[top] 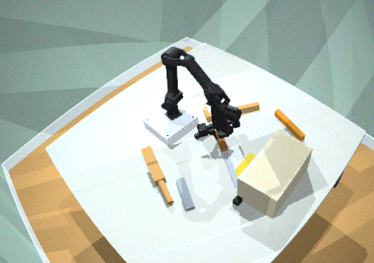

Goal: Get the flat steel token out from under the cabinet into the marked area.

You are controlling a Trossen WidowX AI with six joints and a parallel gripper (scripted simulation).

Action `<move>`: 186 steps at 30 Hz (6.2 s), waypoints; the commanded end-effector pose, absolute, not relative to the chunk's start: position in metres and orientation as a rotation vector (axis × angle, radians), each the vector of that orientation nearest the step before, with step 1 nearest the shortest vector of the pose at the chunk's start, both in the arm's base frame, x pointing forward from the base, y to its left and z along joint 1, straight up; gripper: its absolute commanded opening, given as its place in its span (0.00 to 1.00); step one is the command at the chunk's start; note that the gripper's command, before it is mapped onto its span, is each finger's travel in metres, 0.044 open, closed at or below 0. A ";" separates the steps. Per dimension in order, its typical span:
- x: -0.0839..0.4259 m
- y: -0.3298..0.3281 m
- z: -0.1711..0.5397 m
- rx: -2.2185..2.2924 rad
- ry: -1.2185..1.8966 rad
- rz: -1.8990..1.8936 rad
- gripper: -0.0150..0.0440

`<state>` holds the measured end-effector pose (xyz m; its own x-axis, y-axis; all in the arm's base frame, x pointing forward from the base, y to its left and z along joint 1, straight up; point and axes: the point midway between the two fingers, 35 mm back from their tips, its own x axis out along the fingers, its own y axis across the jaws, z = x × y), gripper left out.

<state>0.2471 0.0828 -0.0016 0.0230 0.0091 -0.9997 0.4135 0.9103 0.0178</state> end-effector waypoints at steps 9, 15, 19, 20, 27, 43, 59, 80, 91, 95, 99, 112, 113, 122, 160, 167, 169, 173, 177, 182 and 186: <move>0.246 0.095 -0.001 0.346 1.523 -0.318 0.25; 0.244 0.101 -0.001 0.346 1.523 -0.318 0.25; 0.243 0.106 -0.001 0.346 1.523 -0.317 0.25; 0.243 0.107 -0.001 0.346 1.523 -0.317 0.25; 0.242 0.114 -0.001 0.347 1.524 -0.317 0.25; 0.238 0.131 0.000 0.348 1.524 -0.316 0.25; 0.234 0.148 0.000 0.349 1.525 -0.315 0.25; 0.228 0.171 0.000 0.351 1.526 -0.313 0.25; 0.226 0.185 0.001 0.351 1.526 -0.313 0.25; 0.225 0.189 0.001 0.352 1.526 -0.312 0.25; 0.223 0.194 0.001 0.352 1.527 -0.312 0.25; 0.220 0.211 0.001 0.353 1.527 -0.311 0.25; 0.220 0.213 0.001 0.353 1.527 -0.311 0.25; 0.217 0.224 0.001 0.354 1.528 -0.310 0.25; 0.211 0.266 0.003 0.356 1.529 -0.308 0.25; 0.209 0.274 0.003 0.357 1.529 -0.308 0.25; 0.209 0.276 0.003 0.357 1.529 -0.307 0.25; 0.209 0.281 0.003 0.357 1.530 -0.307 0.25; 0.208 0.283 0.003 0.357 1.530 -0.307 0.25; 0.208 0.283 0.003 0.357 1.530 -0.307 0.25; 0.208 0.283 0.003 0.352 1.530 -0.302 0.25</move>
<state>0.2079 0.2819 0.0025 0.0204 0.0248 -0.9995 0.4151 0.9092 0.0311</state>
